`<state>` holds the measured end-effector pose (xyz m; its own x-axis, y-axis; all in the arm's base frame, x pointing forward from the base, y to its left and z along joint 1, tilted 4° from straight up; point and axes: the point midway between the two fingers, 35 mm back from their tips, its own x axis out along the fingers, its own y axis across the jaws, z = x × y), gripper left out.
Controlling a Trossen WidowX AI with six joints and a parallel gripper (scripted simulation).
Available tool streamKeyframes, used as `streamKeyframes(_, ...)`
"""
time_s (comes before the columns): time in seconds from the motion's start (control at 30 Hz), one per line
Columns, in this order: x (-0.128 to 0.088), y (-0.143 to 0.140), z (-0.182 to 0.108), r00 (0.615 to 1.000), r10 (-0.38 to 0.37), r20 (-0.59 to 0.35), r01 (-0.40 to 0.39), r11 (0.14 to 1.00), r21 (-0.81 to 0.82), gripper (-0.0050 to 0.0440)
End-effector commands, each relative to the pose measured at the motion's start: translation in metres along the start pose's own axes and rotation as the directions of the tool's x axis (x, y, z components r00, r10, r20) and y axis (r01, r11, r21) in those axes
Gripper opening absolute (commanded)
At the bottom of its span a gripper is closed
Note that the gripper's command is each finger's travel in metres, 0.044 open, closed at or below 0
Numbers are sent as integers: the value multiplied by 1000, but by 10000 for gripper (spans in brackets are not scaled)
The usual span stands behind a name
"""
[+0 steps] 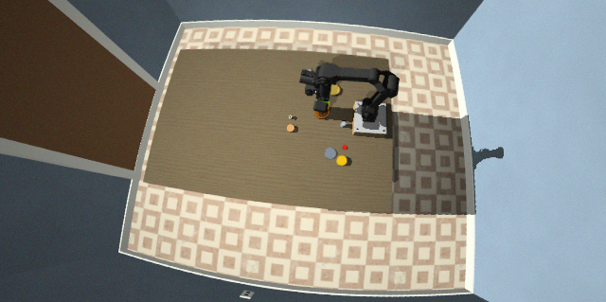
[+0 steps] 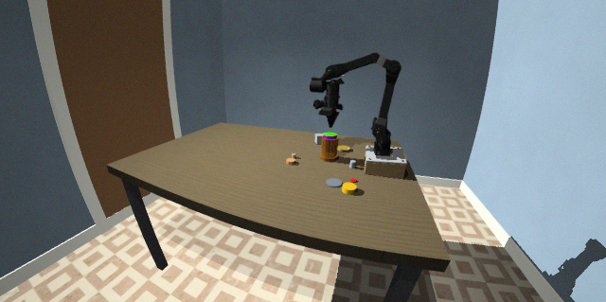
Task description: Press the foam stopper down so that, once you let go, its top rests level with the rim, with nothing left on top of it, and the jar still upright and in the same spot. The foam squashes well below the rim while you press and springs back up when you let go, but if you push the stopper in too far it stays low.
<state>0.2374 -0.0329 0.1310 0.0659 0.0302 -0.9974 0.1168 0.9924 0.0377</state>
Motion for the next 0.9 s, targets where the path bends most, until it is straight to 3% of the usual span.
streamKeyframes(0.0,10,1,0,1000,2,13,-2,1000,-4,0)
streamKeyframes(0.87,26,1,2,1000,3,13,-2,1000,-4,0)
